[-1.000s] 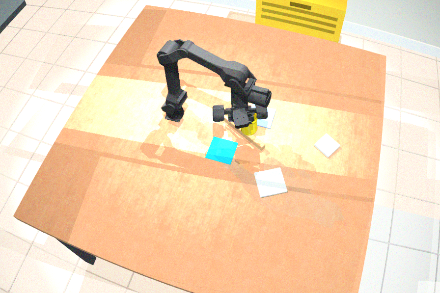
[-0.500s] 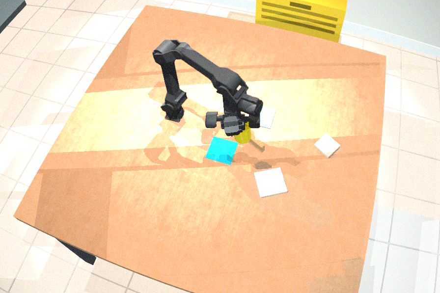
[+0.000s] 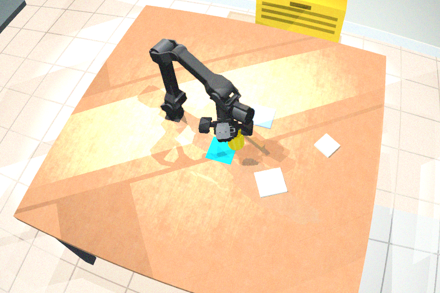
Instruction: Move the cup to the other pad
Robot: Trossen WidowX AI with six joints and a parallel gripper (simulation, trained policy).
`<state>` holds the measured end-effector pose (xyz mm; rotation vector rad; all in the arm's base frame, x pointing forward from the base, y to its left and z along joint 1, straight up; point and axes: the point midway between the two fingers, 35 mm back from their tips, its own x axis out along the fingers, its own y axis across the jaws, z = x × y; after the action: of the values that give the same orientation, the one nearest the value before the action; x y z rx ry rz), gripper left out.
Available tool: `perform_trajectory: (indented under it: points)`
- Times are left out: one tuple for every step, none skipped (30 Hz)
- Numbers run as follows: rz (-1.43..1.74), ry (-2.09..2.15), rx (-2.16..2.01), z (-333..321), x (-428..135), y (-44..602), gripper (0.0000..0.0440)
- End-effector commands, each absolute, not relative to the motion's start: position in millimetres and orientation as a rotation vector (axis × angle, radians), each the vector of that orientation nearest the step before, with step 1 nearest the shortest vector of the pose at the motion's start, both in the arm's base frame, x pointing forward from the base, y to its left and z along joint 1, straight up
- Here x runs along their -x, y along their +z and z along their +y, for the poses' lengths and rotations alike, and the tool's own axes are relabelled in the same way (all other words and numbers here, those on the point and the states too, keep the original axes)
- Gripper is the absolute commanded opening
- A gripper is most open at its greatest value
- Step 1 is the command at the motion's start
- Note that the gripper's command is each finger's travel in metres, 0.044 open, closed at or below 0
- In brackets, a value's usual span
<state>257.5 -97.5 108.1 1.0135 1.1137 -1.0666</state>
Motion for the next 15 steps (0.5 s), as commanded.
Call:
perform_trajectory:
  points:
    - [1.099, -1.077, -1.019, -100, -250, 100, 0.0]
    - [1.099, -1.08, -1.021, -100, -249, 98, 0.0]
    - [1.098, -1.083, -1.024, -100, -247, 96, 0.0001]
    - [1.098, -1.086, -1.026, -100, -245, 93, 0.0002]
    - [1.098, -1.09, -1.028, -100, -243, 91, 0.0004]
    - [1.098, -1.093, -1.03, -100, -241, 89, 0.0007]
    - [1.098, -1.097, -1.032, -100, -239, 86, 0.001]
    - [1.099, -1.101, -1.034, -100, -237, 84, 0.0014]
    - [1.099, -1.105, -1.035, -100, -235, 82, 0.0017]
    - [1.1, -1.109, -1.037, -100, -233, 80, 0.002]
    - [1.101, -1.114, -1.039, -99, -231, 78, 0.0023]
    - [1.102, -1.119, -1.04, -99, -229, 76, 0.0026]
    - [1.103, -1.124, -1.042, -99, -227, 74, 0.003]
    - [1.104, -1.129, -1.043, -99, -224, 72, 0.0035]
    - [1.105, -1.135, -1.044, -100, -222, 71, 0.004]
